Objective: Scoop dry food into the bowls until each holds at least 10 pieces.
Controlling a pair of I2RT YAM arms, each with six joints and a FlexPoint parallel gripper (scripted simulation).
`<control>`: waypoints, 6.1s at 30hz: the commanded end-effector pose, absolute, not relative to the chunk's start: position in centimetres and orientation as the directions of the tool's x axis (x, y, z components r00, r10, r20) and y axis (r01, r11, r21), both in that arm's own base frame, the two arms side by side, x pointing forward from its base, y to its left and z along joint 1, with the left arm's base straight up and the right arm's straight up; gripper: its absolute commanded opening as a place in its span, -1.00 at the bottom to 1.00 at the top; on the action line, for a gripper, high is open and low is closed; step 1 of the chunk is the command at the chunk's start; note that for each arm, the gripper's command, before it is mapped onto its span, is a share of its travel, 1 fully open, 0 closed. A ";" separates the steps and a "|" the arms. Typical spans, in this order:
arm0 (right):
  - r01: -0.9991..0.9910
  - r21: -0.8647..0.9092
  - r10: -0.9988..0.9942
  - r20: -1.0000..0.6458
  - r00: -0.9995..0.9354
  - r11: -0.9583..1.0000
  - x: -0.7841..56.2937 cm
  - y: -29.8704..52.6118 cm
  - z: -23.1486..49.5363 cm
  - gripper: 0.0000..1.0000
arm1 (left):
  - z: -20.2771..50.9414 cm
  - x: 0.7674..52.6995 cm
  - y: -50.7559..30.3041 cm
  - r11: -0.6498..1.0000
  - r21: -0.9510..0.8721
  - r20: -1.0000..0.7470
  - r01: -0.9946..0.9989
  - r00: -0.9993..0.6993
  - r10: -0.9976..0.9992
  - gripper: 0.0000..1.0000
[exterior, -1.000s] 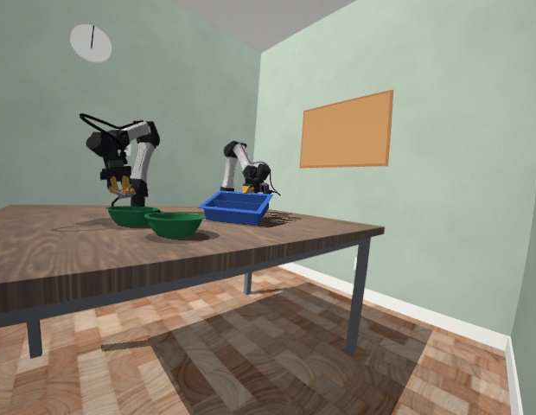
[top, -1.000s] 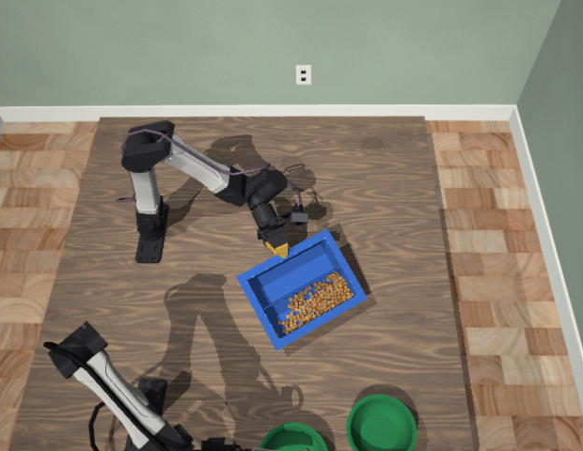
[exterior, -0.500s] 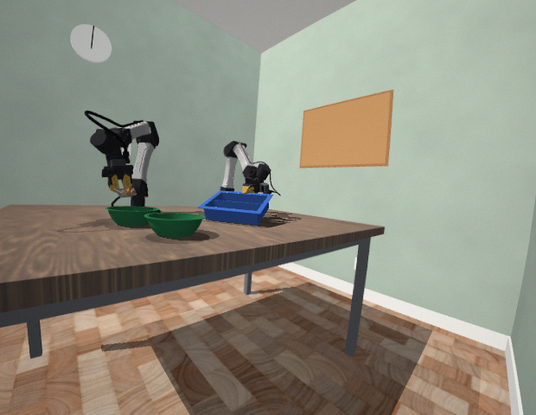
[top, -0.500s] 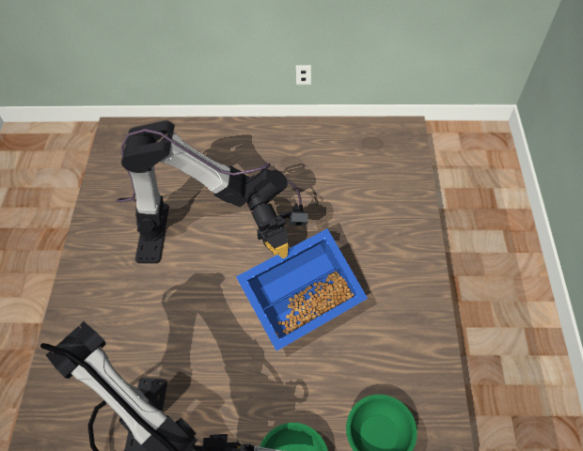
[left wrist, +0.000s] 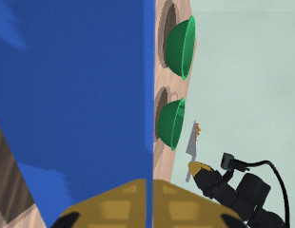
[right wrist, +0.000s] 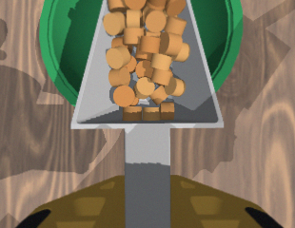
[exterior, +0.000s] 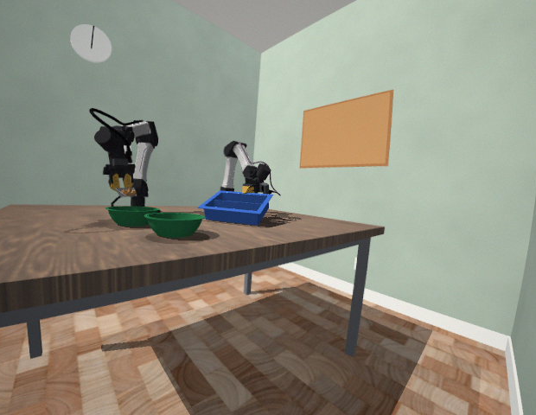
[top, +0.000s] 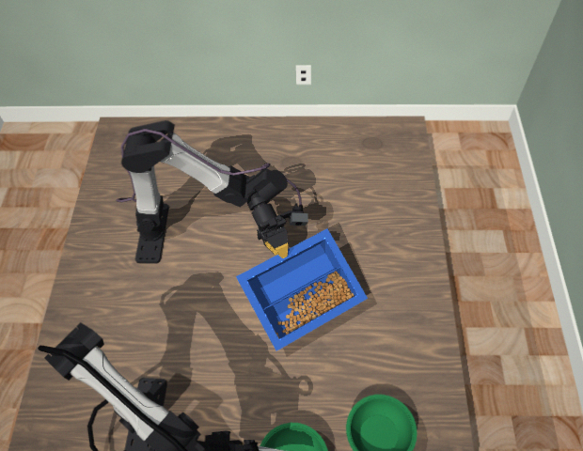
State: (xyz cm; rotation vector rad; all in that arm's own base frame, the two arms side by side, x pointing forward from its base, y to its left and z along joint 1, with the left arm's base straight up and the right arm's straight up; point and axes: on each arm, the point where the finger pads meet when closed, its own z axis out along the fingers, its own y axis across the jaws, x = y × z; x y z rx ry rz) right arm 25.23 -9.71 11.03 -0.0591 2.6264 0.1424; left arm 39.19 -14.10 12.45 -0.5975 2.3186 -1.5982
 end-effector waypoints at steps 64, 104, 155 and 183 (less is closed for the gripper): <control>-0.085 -0.024 -0.087 -0.419 -0.904 0.996 25.8 -10.6 12.6 -1.00 | 12.1 38.8 -14.4 0.319 -0.934 -0.003 -0.160 -0.890 -0.455 -1.00; -0.281 -0.132 -0.310 -0.364 -0.878 0.951 27.3 -12.3 14.1 -1.00 | 12.1 38.8 -14.4 0.319 -0.934 -0.003 -0.160 -0.890 -0.455 -1.00; -0.525 -0.222 -0.567 -0.232 -0.790 0.822 28.4 -14.2 15.5 -1.00 | 12.1 38.8 -14.4 0.319 -0.934 -0.003 -0.160 -0.890 -0.455 -1.00; -0.052 -0.024 -0.057 -0.455 -0.889 0.998 25.6 -9.8 12.3 -1.00 | 12.1 38.8 -14.4 0.319 -0.934 -0.003 -0.160 -0.890 -0.455 -1.00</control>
